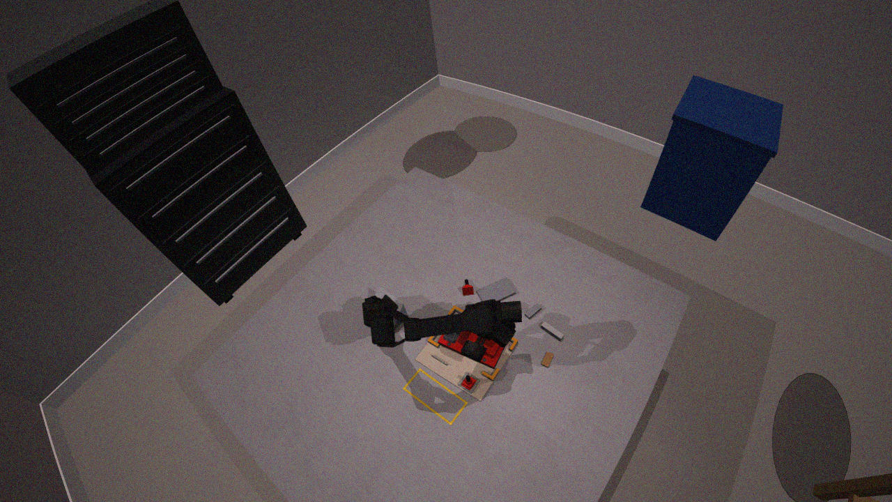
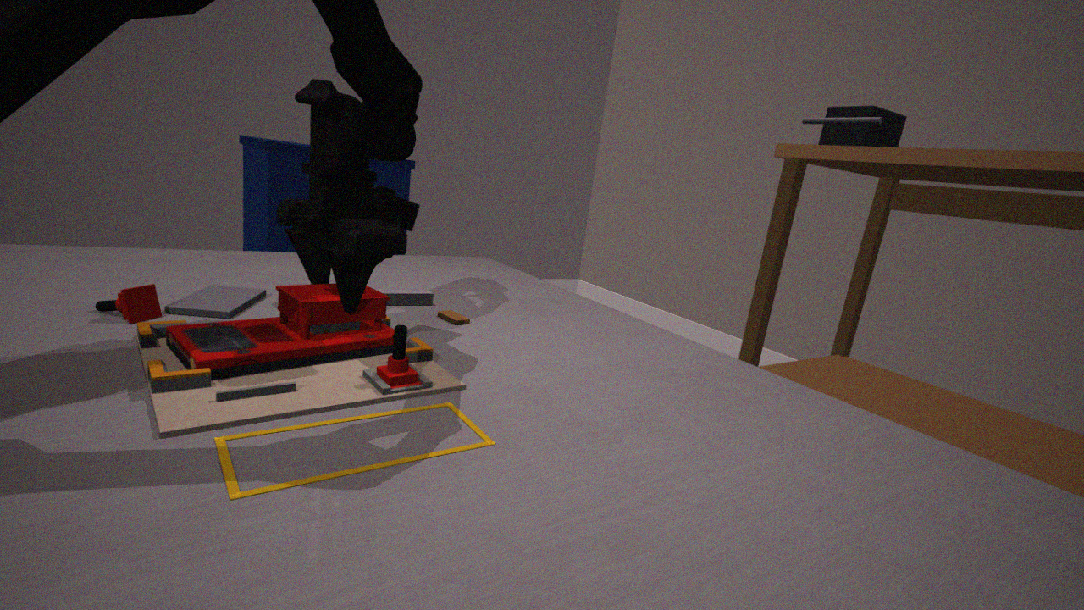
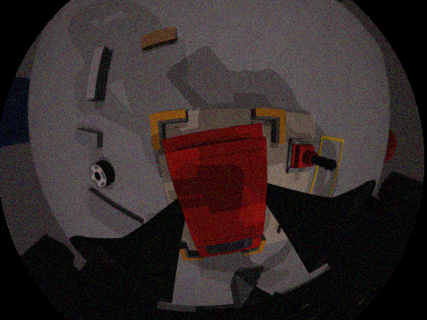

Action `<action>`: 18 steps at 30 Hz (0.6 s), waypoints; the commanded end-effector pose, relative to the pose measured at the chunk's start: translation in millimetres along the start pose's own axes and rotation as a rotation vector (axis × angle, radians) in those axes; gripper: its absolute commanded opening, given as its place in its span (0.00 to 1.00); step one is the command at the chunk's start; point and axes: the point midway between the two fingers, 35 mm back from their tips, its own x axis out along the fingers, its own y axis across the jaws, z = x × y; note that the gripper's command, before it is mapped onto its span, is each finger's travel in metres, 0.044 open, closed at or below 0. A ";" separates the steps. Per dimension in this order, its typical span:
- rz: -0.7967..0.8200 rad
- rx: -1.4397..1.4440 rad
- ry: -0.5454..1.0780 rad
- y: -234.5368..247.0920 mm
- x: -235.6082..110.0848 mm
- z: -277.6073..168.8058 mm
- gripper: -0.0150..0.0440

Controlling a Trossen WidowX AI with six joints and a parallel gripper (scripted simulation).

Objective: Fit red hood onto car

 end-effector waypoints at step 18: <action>-0.001 -0.002 0.002 -0.4 -4.0 -0.1 0.25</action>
